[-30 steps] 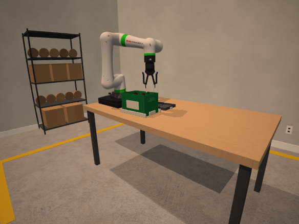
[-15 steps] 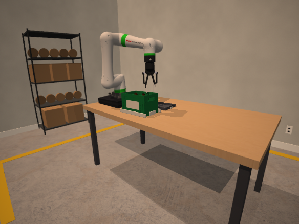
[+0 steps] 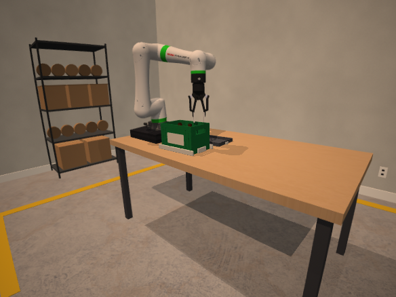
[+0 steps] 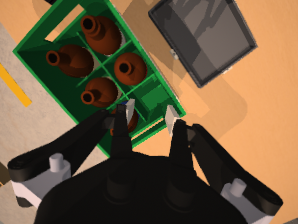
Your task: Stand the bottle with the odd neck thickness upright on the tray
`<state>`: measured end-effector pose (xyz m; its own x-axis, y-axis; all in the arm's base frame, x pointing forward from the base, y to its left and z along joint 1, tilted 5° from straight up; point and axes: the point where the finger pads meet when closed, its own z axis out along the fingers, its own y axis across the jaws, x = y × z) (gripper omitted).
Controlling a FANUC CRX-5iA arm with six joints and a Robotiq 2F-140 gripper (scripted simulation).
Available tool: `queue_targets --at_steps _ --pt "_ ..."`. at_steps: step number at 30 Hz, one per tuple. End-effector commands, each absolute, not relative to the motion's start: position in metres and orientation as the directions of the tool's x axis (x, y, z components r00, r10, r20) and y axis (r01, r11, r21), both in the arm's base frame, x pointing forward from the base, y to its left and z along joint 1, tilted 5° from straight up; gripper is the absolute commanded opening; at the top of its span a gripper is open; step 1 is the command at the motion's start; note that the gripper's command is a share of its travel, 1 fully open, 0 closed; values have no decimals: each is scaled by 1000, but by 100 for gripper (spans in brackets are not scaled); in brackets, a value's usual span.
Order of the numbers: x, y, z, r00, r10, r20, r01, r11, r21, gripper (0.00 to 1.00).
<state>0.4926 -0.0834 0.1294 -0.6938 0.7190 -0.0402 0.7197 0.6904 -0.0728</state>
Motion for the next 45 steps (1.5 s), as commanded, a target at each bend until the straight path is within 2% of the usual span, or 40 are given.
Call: queue_targets --at_steps 1,45 --pt "493 -83 130 -694 719 -42 720 691 -72 44" --pt "493 -85 110 -694 719 -42 720 691 -72 44"
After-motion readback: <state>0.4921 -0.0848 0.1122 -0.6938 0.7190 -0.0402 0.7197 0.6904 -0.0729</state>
